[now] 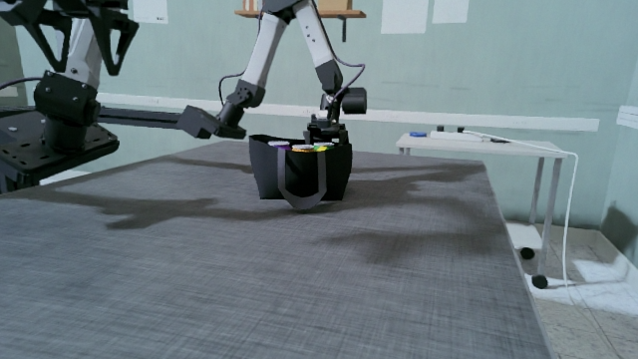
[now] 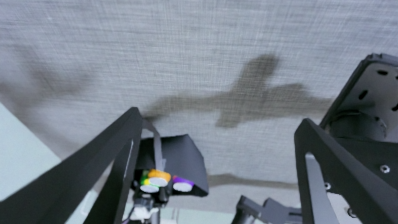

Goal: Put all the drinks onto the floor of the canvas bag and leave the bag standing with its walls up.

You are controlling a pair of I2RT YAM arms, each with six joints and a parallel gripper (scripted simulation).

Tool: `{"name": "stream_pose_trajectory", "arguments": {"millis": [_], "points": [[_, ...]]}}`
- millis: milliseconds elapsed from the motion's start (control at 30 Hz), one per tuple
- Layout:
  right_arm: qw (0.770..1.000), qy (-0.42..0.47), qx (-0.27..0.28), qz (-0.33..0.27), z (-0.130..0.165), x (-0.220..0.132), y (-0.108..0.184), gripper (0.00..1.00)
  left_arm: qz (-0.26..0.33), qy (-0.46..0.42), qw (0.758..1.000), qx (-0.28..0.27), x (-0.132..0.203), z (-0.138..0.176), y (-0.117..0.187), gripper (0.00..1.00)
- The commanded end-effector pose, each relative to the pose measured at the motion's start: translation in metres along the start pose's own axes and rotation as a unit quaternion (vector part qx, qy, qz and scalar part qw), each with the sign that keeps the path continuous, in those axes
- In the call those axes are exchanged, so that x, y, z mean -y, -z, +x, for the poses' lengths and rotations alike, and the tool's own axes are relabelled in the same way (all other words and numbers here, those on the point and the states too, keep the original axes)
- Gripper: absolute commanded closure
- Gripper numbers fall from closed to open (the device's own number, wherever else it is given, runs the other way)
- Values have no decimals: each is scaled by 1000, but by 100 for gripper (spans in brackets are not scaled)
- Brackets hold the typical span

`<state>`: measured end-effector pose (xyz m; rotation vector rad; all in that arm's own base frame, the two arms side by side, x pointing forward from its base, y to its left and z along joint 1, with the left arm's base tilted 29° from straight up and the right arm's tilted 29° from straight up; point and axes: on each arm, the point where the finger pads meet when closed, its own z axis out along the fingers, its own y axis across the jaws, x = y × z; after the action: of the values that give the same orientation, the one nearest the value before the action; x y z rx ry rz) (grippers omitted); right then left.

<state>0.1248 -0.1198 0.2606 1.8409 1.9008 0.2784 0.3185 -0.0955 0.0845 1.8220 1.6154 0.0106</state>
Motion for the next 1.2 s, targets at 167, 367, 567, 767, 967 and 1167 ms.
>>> {"name": "stream_pose_trajectory", "arguments": {"millis": [167, 367, 567, 767, 967, 1167], "points": [[1000, 6, 1, -6, 3, -2, 4, 14, -37, -16, 999, -3, -23, -4, 9, 16], [1000, 6, 1, -6, 3, -2, 4, 14, -37, -16, 999, -3, -23, -4, 9, 16], [1000, 6, 1, -6, 3, -2, 4, 14, -37, -16, 999, -3, -23, -4, 9, 14], [1000, 6, 1, -6, 3, -2, 4, 14, -37, -16, 999, -3, -23, -4, 9, 14], [1000, 6, 1, -6, 3, -2, 4, 14, -37, -16, 999, -3, -23, -4, 9, 14], [1000, 6, 1, -6, 3, -2, 4, 14, -4, 1, 1000, -2, -6, -14, 17, 14]]}}
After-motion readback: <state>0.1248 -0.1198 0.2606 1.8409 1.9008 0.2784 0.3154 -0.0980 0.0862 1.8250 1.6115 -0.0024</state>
